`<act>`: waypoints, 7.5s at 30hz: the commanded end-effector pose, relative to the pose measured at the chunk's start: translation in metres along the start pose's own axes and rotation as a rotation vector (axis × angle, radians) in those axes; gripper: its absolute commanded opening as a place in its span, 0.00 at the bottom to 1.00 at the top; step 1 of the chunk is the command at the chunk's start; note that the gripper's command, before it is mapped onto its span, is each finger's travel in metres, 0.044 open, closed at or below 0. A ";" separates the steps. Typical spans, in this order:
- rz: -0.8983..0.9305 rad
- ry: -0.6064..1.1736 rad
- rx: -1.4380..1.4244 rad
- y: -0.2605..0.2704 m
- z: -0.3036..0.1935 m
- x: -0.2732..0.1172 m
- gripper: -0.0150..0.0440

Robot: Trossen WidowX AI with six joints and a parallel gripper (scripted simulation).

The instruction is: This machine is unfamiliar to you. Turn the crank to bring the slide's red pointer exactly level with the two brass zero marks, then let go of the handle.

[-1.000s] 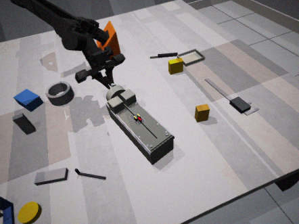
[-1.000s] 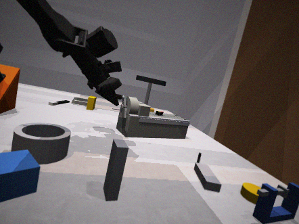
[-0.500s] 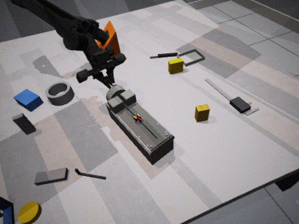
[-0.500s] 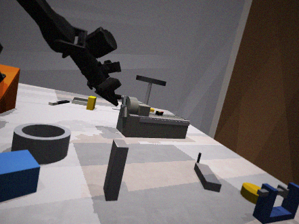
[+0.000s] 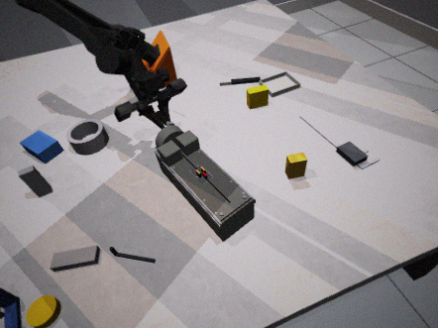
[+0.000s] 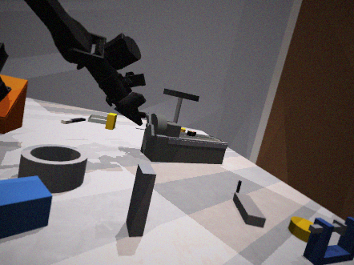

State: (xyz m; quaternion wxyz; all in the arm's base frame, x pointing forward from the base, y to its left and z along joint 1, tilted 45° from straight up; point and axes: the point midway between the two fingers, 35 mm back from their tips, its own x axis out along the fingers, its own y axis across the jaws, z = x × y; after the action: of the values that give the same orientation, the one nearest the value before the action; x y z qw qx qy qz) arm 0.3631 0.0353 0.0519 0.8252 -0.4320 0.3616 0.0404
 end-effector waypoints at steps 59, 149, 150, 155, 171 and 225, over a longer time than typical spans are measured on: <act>0.018 0.006 -0.007 -0.016 -0.040 0.040 0.25; 0.017 0.006 -0.007 -0.029 -0.038 0.039 0.25; 0.017 0.006 -0.007 -0.029 -0.038 0.039 0.25; 0.017 0.006 -0.007 -0.030 -0.038 0.039 0.25; 0.017 0.006 -0.007 -0.032 -0.038 0.038 0.25; 0.017 0.006 -0.007 -0.040 -0.035 0.034 0.25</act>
State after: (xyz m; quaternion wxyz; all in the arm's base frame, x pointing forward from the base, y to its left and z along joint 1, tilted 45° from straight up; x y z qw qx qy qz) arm 0.3808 -0.0207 0.0366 0.8200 -0.4296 0.3740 0.0562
